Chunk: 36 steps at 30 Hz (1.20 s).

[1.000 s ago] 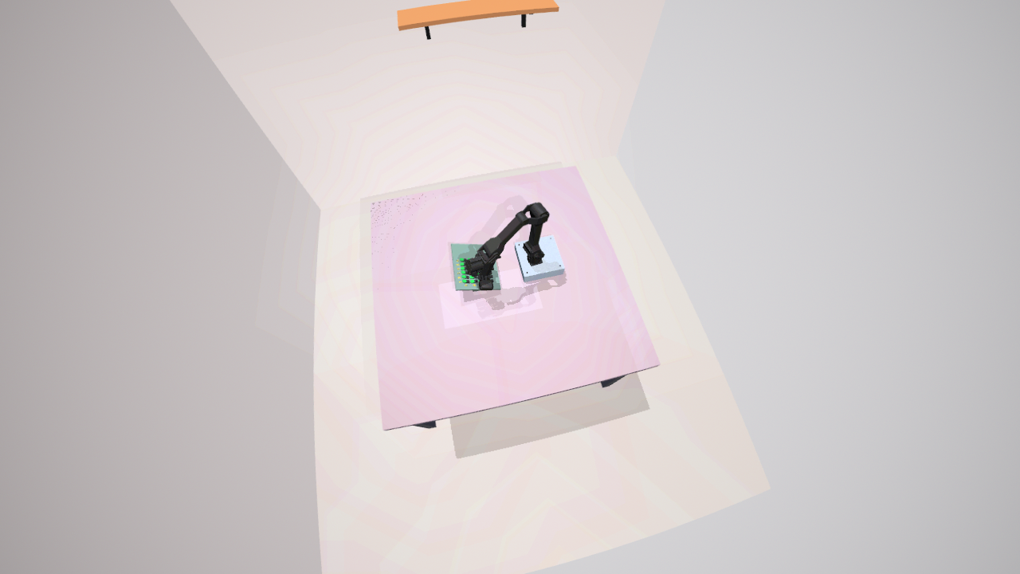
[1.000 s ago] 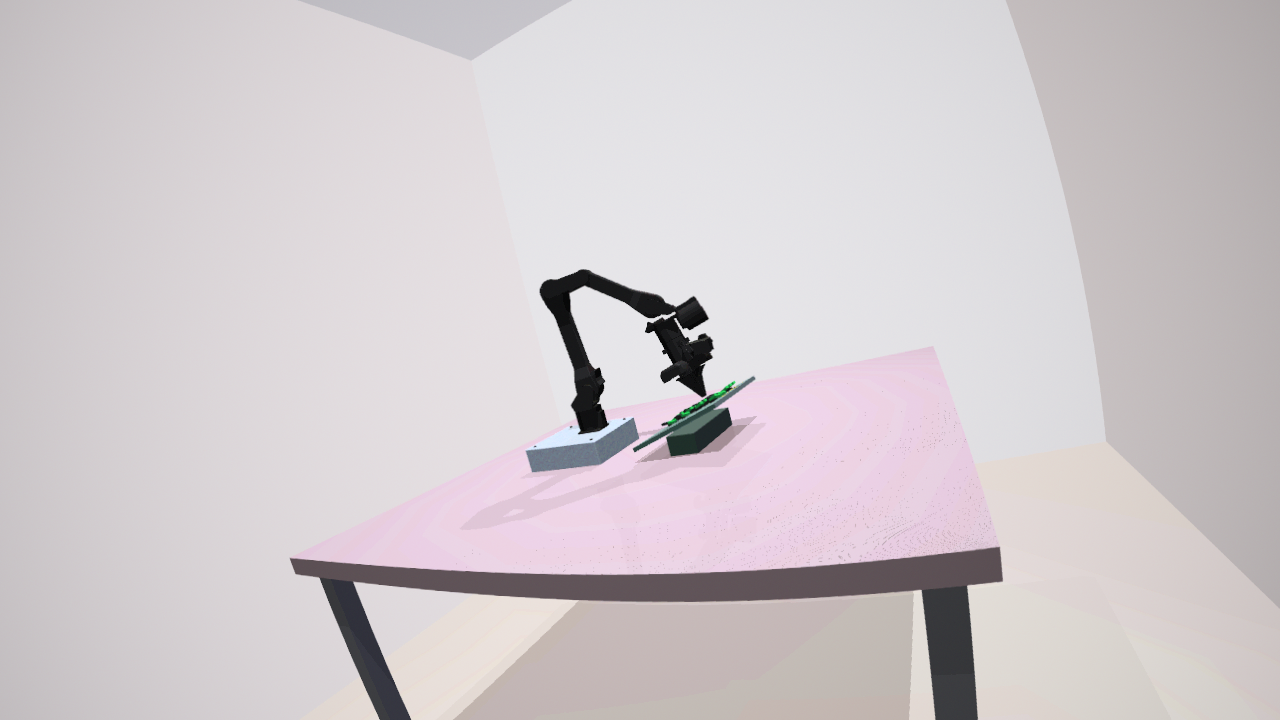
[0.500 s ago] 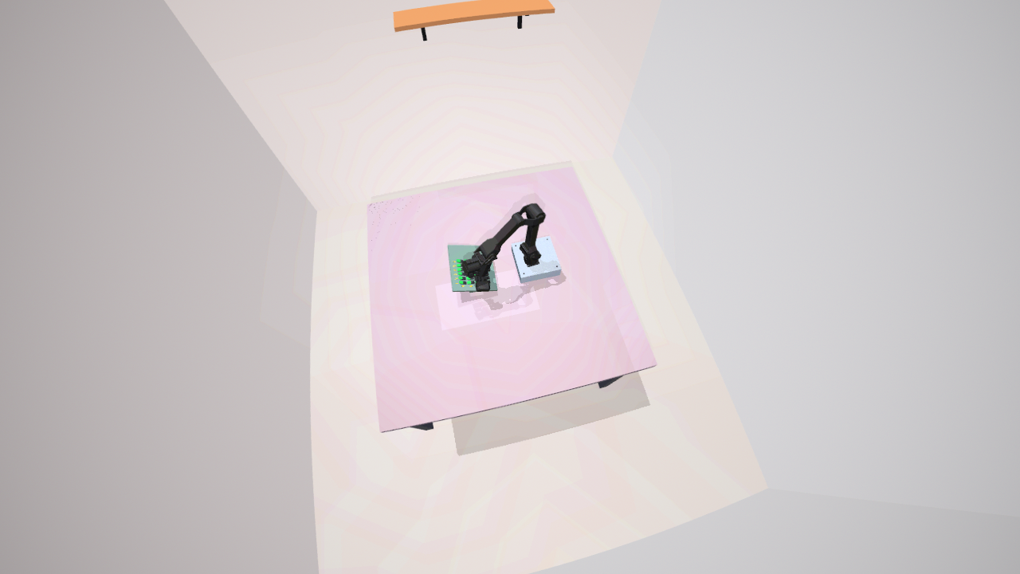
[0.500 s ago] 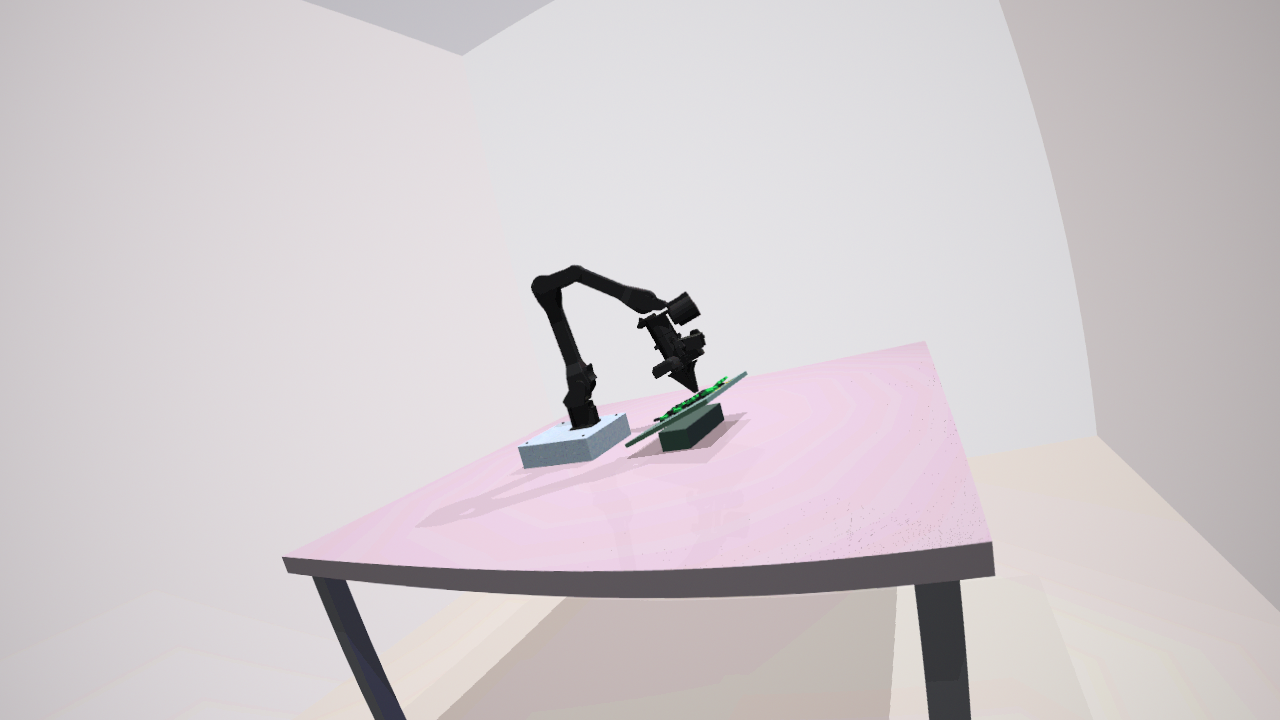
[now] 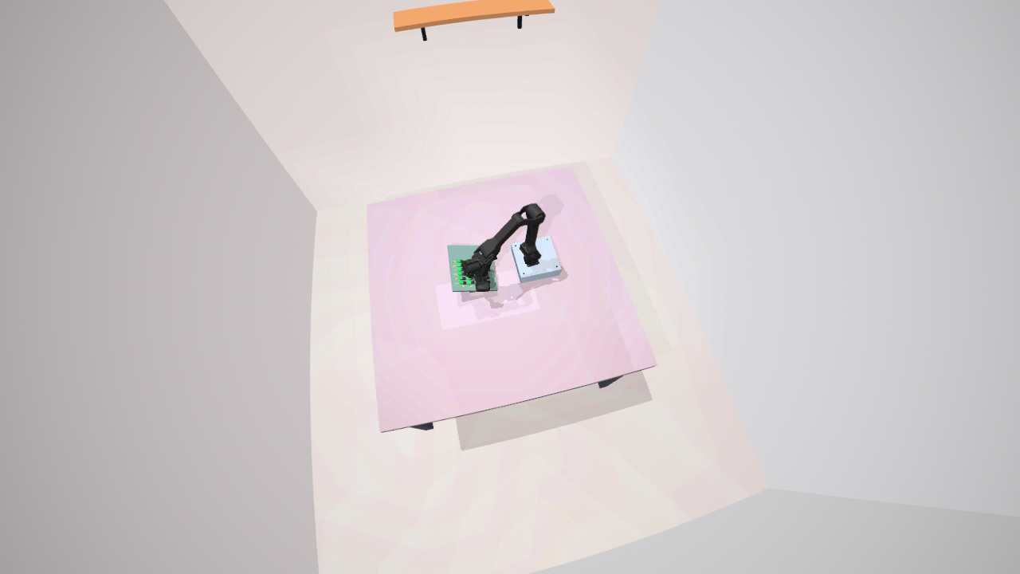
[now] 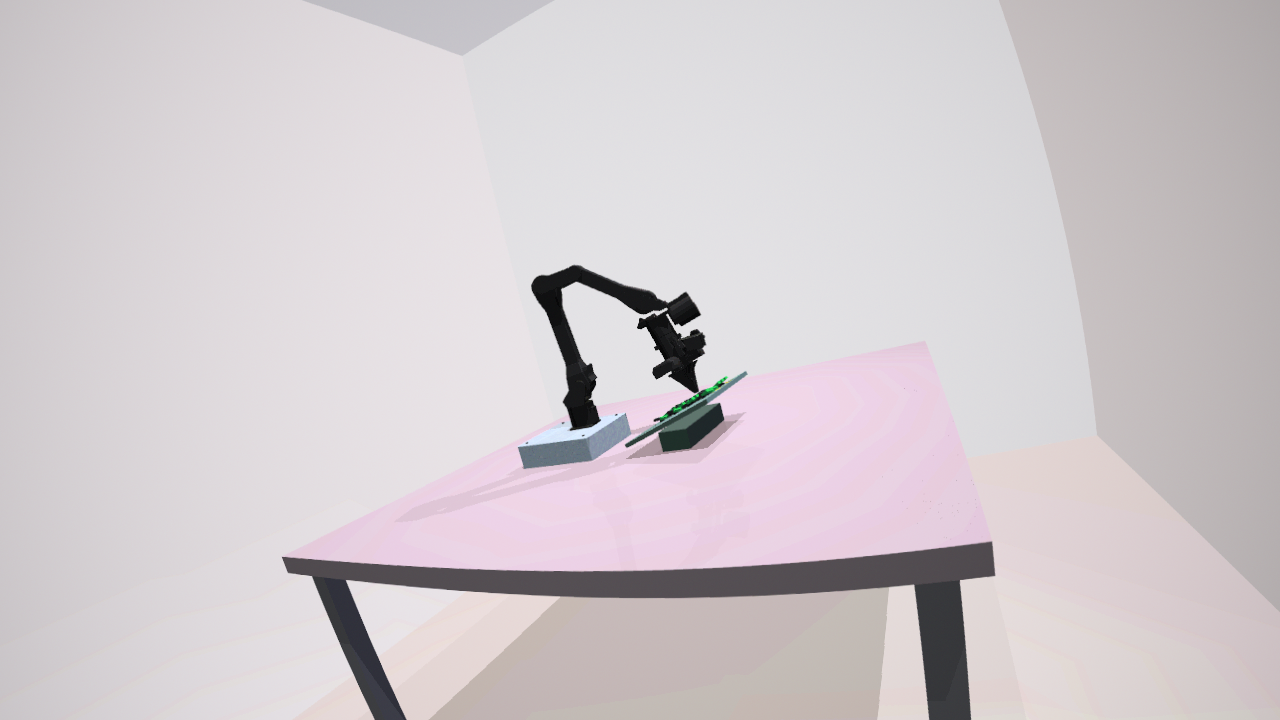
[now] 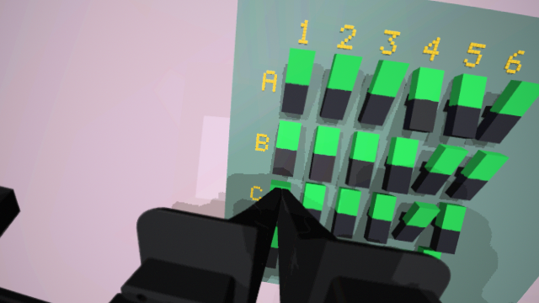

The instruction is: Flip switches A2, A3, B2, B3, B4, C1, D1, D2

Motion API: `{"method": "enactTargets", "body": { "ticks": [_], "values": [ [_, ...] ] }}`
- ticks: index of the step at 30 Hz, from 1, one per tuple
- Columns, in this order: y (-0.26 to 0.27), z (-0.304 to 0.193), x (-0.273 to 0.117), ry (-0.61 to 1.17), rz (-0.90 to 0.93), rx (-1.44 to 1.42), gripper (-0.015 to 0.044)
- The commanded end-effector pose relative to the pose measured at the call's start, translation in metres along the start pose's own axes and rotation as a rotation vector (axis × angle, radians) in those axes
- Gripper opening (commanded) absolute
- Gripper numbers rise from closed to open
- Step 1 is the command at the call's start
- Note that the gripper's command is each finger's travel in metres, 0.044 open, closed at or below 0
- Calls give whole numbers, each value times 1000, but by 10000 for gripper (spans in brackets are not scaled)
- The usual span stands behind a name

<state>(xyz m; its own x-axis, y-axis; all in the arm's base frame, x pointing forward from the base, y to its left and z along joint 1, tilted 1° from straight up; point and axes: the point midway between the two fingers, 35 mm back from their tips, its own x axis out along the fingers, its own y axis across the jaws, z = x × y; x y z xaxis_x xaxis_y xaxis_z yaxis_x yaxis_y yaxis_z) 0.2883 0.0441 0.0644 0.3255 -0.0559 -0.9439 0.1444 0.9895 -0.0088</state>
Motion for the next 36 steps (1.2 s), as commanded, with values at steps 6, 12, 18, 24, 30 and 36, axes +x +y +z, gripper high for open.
{"method": "enactTargets", "body": {
  "ticks": [6,12,18,24,30,36],
  "values": [
    [1,-1,3,7,3,-8,0],
    [1,-1,4,7,3,-8,0],
    [1,-1,4,7,3,-8,0],
    [1,-1,5,7,3,-8,0],
    [1,-1,6,7,3,-8,0],
    [1,-1,7,7,3,-8,0]
  ]
}}
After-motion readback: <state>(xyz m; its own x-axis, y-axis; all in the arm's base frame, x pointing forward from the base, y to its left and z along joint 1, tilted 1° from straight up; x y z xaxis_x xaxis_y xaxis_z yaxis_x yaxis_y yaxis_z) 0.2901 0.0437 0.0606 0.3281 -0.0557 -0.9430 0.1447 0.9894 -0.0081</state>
